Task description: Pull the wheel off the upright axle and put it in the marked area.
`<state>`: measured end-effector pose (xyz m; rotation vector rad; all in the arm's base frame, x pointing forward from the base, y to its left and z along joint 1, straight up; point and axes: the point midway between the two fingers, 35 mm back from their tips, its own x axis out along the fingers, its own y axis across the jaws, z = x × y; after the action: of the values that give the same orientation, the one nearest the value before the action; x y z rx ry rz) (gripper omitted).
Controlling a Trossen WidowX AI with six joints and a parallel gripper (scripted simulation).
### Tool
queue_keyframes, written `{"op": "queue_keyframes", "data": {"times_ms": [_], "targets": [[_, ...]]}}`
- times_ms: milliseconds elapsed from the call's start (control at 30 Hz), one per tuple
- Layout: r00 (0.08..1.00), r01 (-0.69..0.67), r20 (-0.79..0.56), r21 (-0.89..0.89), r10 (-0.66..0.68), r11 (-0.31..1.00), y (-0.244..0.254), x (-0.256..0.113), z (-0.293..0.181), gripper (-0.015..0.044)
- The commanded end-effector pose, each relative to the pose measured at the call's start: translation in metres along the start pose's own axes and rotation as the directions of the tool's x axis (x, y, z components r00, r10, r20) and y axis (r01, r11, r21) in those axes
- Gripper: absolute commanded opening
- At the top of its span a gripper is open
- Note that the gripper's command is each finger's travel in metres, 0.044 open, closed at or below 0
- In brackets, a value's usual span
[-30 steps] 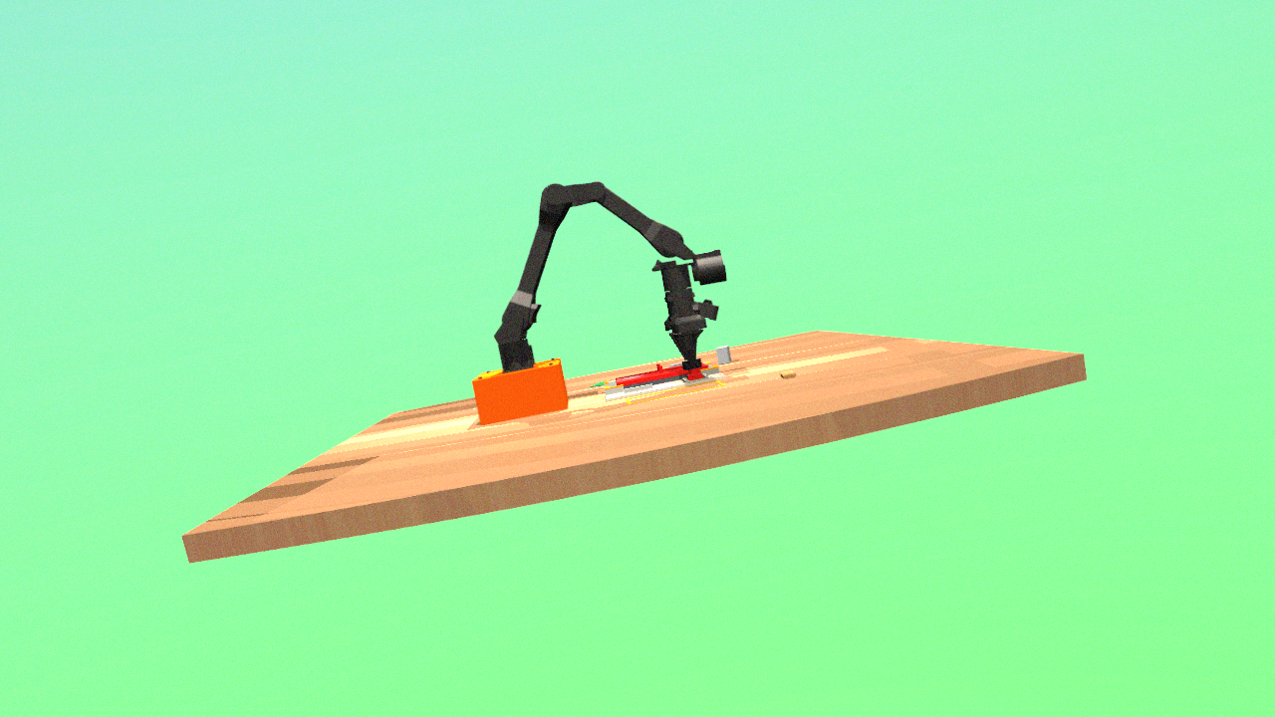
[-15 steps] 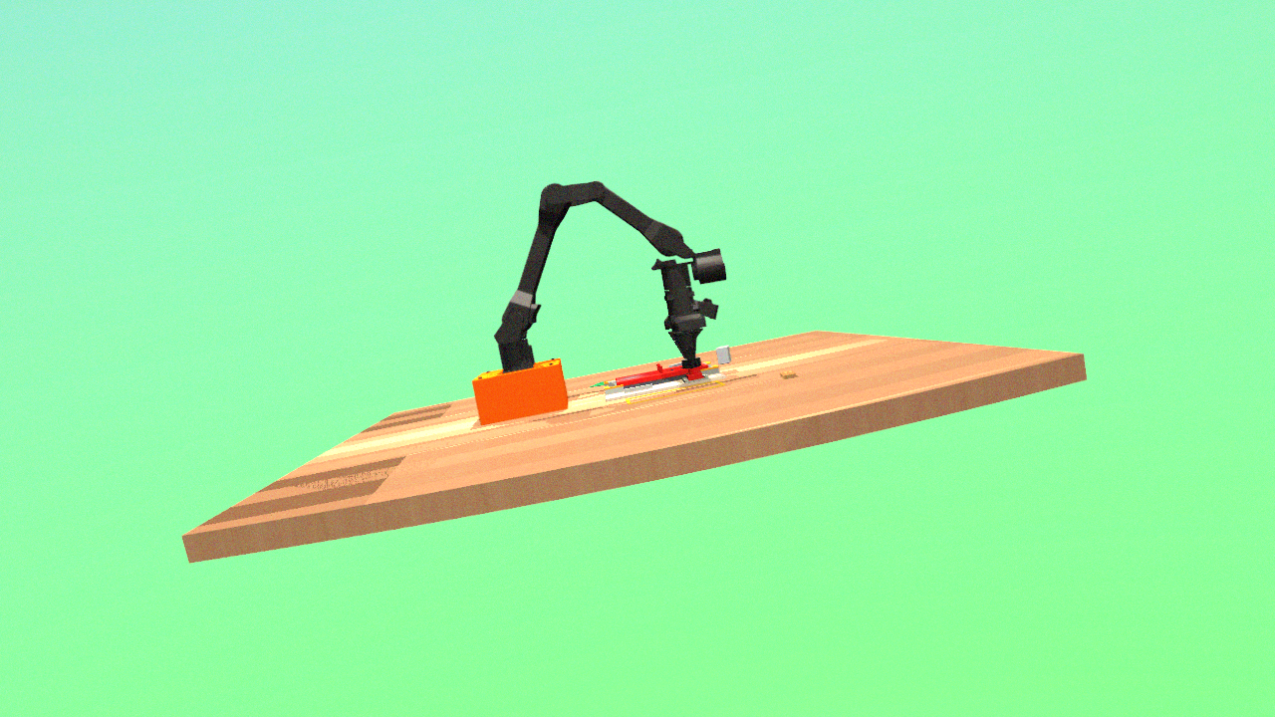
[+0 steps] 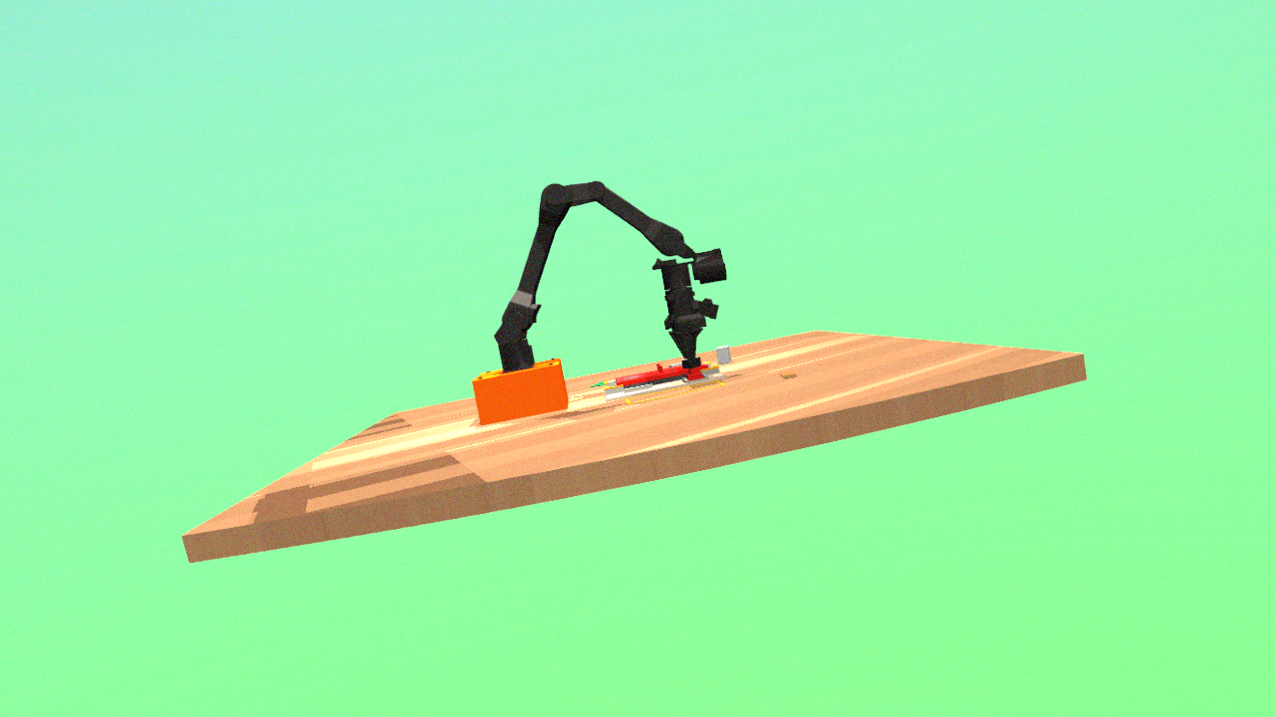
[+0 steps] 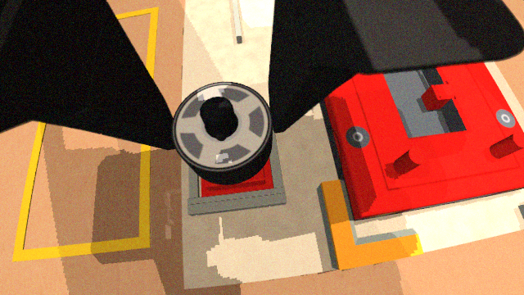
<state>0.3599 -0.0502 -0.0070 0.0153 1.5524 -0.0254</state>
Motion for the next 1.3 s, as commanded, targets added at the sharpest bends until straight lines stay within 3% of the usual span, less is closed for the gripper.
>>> {"op": "queue_keyframes", "data": {"times_ms": [0,1267], "targets": [[1.000,0.001,0.003,0.001,-0.001,1.000,0.000,-0.006,0.000,0.0000],[1.000,0.002,0.007,0.002,-0.002,1.000,0.000,-0.019,0.000,0.0000]]}}
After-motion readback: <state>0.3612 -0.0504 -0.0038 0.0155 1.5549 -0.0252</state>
